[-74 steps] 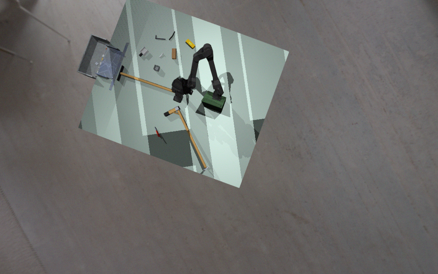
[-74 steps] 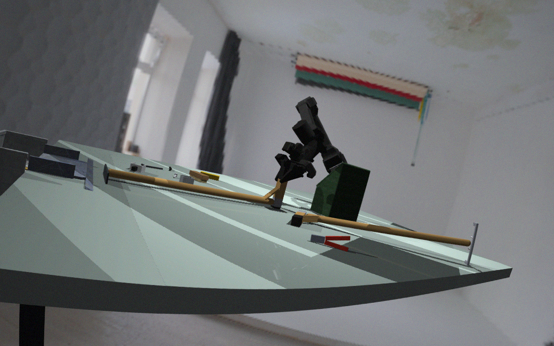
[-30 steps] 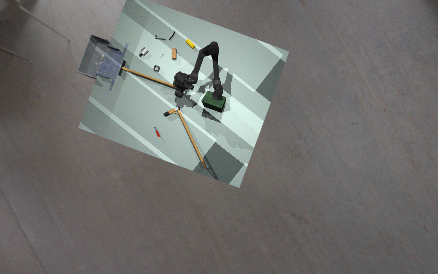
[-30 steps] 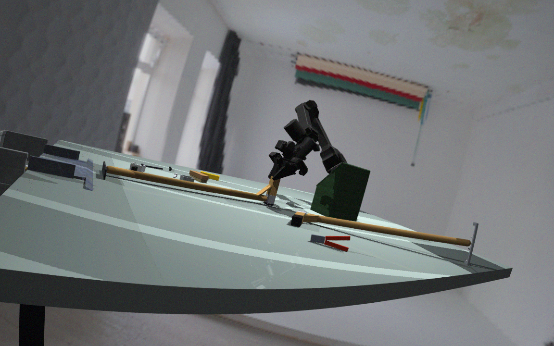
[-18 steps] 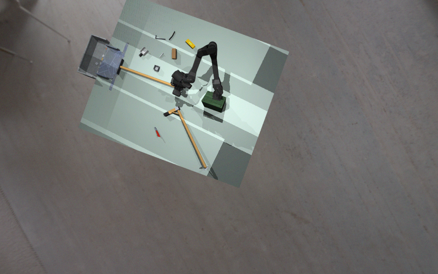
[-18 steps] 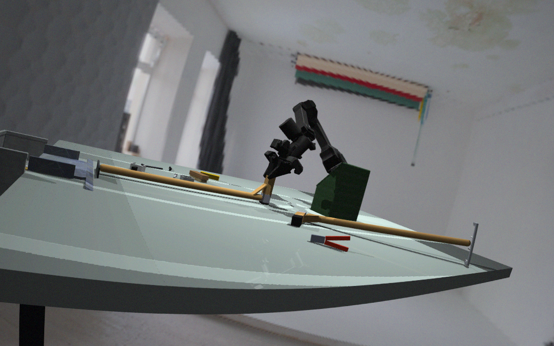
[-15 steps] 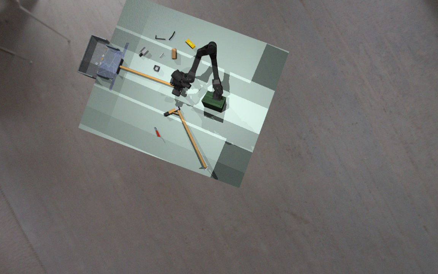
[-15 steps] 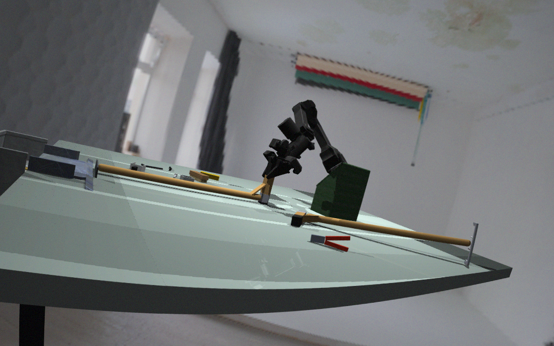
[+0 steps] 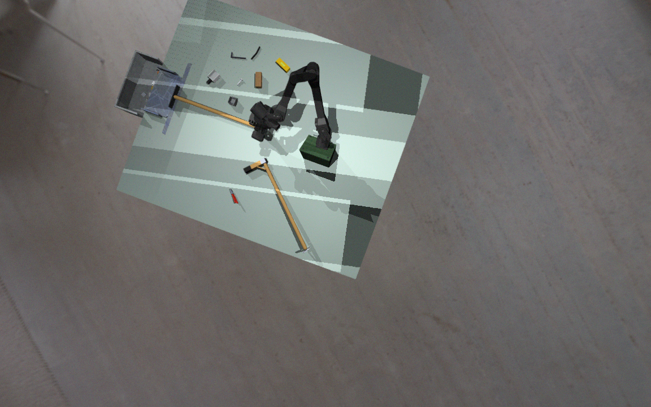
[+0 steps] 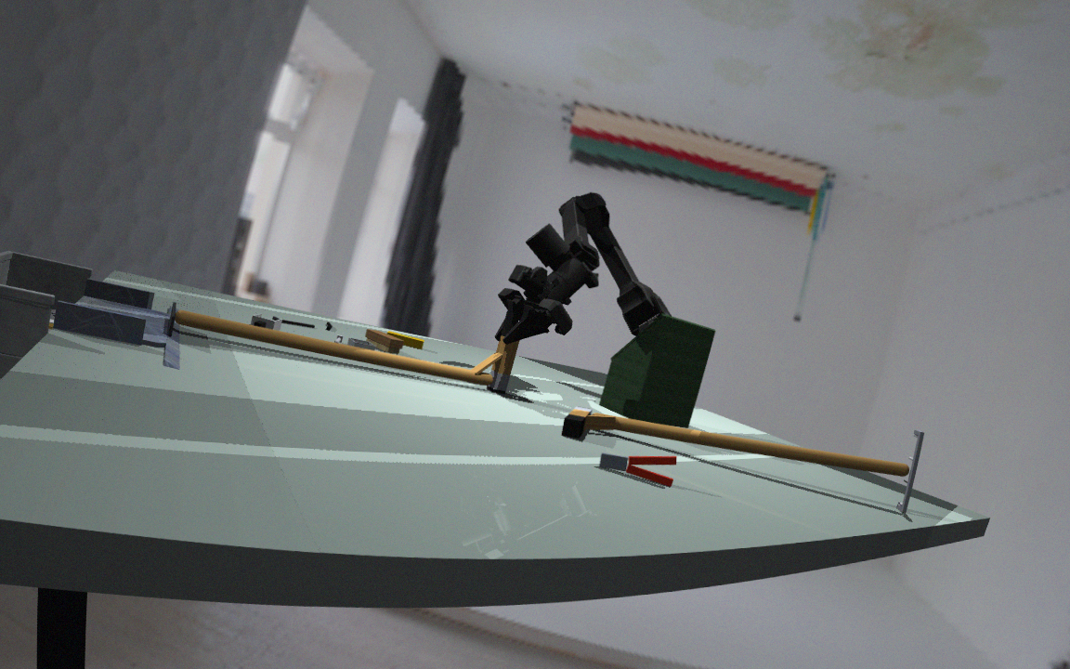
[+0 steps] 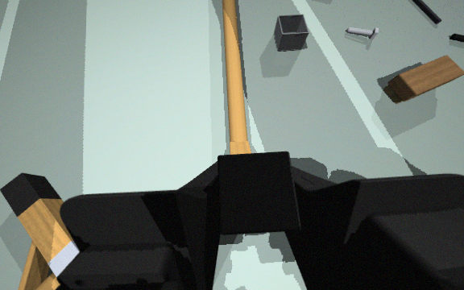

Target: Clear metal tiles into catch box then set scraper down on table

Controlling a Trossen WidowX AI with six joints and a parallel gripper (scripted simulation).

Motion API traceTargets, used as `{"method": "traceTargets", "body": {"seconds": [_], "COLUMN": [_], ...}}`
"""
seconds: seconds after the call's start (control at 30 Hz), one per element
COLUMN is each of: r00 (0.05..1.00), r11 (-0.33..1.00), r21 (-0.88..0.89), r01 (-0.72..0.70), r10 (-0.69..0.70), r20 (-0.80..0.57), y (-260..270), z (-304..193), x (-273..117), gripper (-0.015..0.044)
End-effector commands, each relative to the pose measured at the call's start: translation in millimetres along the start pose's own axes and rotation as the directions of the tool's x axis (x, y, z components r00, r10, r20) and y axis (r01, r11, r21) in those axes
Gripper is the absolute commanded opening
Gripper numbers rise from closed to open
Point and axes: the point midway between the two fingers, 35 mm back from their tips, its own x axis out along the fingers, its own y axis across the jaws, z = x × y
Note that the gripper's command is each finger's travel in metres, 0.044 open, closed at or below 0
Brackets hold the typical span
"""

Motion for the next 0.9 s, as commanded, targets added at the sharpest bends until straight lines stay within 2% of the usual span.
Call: {"method": "traceTargets", "body": {"seconds": [0.0,0.87], "r00": [1.000,1.000], "r11": [1.000,1.000], "r21": [0.003,0.004], "r01": [-0.002,0.000], "r10": [0.002,0.000], "r20": [0.009,0.011], "y": [0,1], "z": [7,37], "x": [2,24], "gripper": [0.0000,0.0000]}}
